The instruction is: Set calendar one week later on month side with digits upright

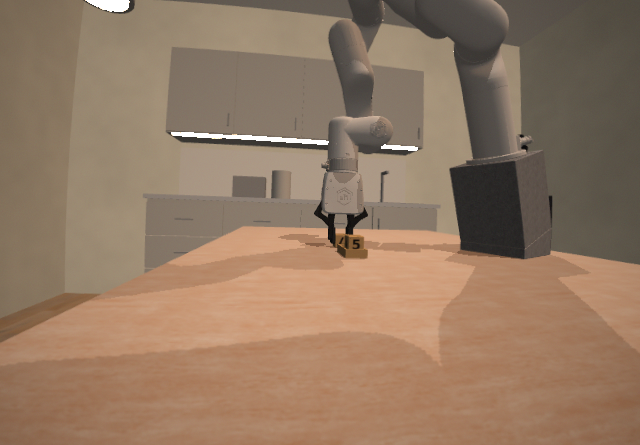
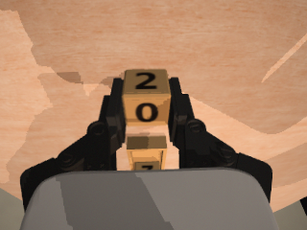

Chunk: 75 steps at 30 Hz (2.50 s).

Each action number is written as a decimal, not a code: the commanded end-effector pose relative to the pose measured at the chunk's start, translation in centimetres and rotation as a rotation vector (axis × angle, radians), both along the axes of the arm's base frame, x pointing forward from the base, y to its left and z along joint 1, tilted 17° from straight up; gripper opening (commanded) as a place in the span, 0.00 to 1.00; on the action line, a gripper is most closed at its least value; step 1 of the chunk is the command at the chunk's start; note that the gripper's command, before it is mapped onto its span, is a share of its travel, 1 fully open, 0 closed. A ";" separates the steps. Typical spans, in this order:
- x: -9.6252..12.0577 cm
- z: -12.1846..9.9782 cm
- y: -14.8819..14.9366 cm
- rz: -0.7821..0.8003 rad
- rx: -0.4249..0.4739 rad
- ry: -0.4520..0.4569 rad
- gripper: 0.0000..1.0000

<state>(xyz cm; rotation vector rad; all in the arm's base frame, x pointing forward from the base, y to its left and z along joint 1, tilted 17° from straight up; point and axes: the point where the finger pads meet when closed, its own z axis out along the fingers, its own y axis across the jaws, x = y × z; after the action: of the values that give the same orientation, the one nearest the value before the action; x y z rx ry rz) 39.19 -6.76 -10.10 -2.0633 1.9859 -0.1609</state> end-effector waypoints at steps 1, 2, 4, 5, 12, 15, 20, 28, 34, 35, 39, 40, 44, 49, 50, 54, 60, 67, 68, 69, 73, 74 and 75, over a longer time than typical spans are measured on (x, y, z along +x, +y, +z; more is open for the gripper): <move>0.1 0.1 -0.1 -0.001 -0.001 -0.002 0.29; 0.1 0.1 -0.1 -0.001 -0.001 -0.002 0.29; 0.1 0.1 -0.1 -0.001 -0.001 -0.002 0.29; 0.1 0.1 -0.1 -0.001 -0.001 -0.002 0.29; -0.4 1.7 -0.3 -0.001 -0.001 -0.002 0.29; -0.7 2.9 -0.4 -0.001 -0.001 -0.002 0.29; -1.2 4.5 -0.6 -0.001 -0.001 -0.002 0.29; -1.9 7.1 -0.9 -0.001 -0.001 -0.002 0.29; -2.4 9.0 -1.2 -0.001 -0.001 -0.002 0.29; -2.5 9.2 -1.2 -0.001 -0.001 -0.002 0.29; -2.6 9.4 -1.2 -0.001 -0.001 -0.002 0.29; -2.6 9.5 -1.2 -0.001 -0.001 -0.002 0.29; -2.6 9.6 -1.2 -0.001 -0.001 -0.002 0.29; -2.6 9.6 -1.2 -0.001 -0.001 -0.002 0.29; -2.6 9.6 -1.2 -0.001 -0.001 -0.002 0.29; -2.6 10.0 0.8 -0.001 0.000 0.000 0.29; -3.0 11.1 6.1 -0.002 0.000 -0.001 0.29; -3.4 11.4 7.9 -0.002 0.000 -0.003 0.29; -3.4 11.4 7.9 -0.002 0.000 -0.003 0.29; -3.4 11.4 7.9 -0.002 0.000 -0.003 0.29; -3.4 11.4 7.9 -0.002 0.000 -0.003 0.29; -3.4 11.4 7.9 -0.002 0.000 -0.003 0.29; -3.4 11.4 7.9 -0.002 0.000 -0.003 0.29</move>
<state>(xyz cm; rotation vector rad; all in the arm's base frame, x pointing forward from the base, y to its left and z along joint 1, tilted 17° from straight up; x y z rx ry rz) 35.75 1.09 1.20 -2.0606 1.9873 -0.1660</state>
